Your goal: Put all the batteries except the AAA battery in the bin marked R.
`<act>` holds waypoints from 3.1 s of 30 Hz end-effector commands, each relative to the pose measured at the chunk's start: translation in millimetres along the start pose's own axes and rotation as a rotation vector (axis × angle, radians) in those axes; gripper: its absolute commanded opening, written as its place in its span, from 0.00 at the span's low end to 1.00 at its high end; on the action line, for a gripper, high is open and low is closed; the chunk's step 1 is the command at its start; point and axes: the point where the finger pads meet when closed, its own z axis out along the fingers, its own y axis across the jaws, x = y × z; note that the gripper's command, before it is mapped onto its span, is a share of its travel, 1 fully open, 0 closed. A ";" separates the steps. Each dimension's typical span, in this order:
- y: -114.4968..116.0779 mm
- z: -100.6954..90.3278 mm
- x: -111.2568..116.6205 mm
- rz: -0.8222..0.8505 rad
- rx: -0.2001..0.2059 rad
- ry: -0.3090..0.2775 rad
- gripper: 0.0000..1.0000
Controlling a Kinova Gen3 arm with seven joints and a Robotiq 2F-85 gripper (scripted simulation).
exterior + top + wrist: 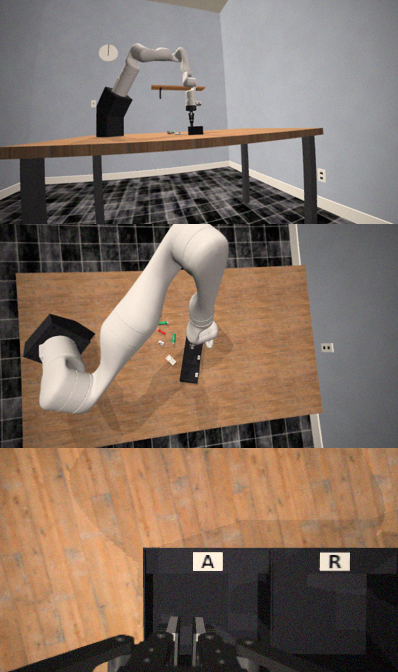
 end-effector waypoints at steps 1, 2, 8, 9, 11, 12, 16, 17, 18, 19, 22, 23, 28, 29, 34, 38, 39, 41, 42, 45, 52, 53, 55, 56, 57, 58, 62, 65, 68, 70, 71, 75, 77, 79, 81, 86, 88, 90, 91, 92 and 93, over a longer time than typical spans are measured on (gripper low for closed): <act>5.9 10.5 -1.0 0.000 -0.013 -0.004 0.09; 5.9 13.2 -1.0 0.000 -0.013 -0.004 0.09; 6.0 13.9 -1.1 0.000 -0.013 -0.004 0.09; 6.0 13.9 -1.1 0.000 -0.013 -0.004 0.09; 6.0 13.9 -1.1 0.000 -0.013 -0.004 0.09; 6.0 14.0 -1.1 0.000 -0.013 -0.004 0.09; 6.0 14.0 -1.1 0.000 -0.013 -0.004 0.09; 6.0 14.0 -1.1 0.000 -0.013 -0.004 0.09; 6.0 14.0 -1.1 0.000 -0.013 -0.004 0.09; 6.0 14.0 -1.1 0.000 -0.013 -0.004 0.09; 5.9 13.9 -1.1 0.000 -0.013 -0.004 0.09; 5.9 13.9 -1.1 0.000 -0.013 -0.004 0.09; 5.9 13.9 -1.1 0.000 -0.013 -0.004 0.09; 5.9 13.9 -1.1 0.000 -0.013 -0.004 0.09; 5.9 13.9 -1.1 0.000 -0.012 -0.004 0.09; 5.9 13.9 -1.1 0.000 -0.012 -0.004 0.09; 5.9 13.9 -1.1 0.000 -0.012 -0.004 0.09; 5.9 13.9 -1.1 0.000 -0.012 -0.004 0.09; 5.9 13.9 -1.1 0.000 -0.012 -0.004 0.09; 5.9 13.9 -1.1 0.000 -0.012 -0.004 0.09; 5.9 13.9 -1.1 0.000 -0.012 -0.004 0.09; 6.0 12.7 -1.1 0.000 -0.013 -0.004 0.09; 6.0 10.0 -1.1 0.000 -0.013 -0.004 0.09; 6.0 10.0 -1.1 0.000 -0.013 -0.004 0.09; 6.0 10.0 -1.1 0.000 -0.013 -0.004 0.09; 5.9 8.7 -1.1 0.000 -0.013 -0.004 0.09; 5.9 3.3 -1.1 0.000 -0.013 -0.004 0.09; 5.8 -0.7 -1.1 0.000 -0.013 -0.004 0.09; 5.8 -4.6 -1.1 0.000 -0.013 -0.004 0.09; 5.8 -7.3 -1.1 0.000 -0.013 -0.004 0.09; 5.7 -8.6 -1.1 0.000 -0.013 -0.004 0.09; 5.7 -11.3 -1.1 0.000 -0.013 -0.004 0.09; 5.7 -14.0 -1.1 0.000 -0.013 -0.004 0.09; 5.6 -19.3 -1.0 0.000 -0.013 -0.004 0.09; 5.5 -27.3 -1.0 0.000 -0.013 -0.004 0.09; 5.2 -45.4 -0.9 0.000 -0.013 -0.004 0.09; 5.2 -45.4 -0.9 0.000 -0.013 -0.004 0.09; 5.3 -45.3 -1.0 0.000 -0.013 -0.004 0.09; 5.3 -45.3 -1.0 0.000 -0.013 -0.004 0.09; 5.2 -45.4 -0.9 0.000 -0.013 -0.004 0.09; 5.3 -45.3 -0.9 0.000 -0.013 -0.004 0.09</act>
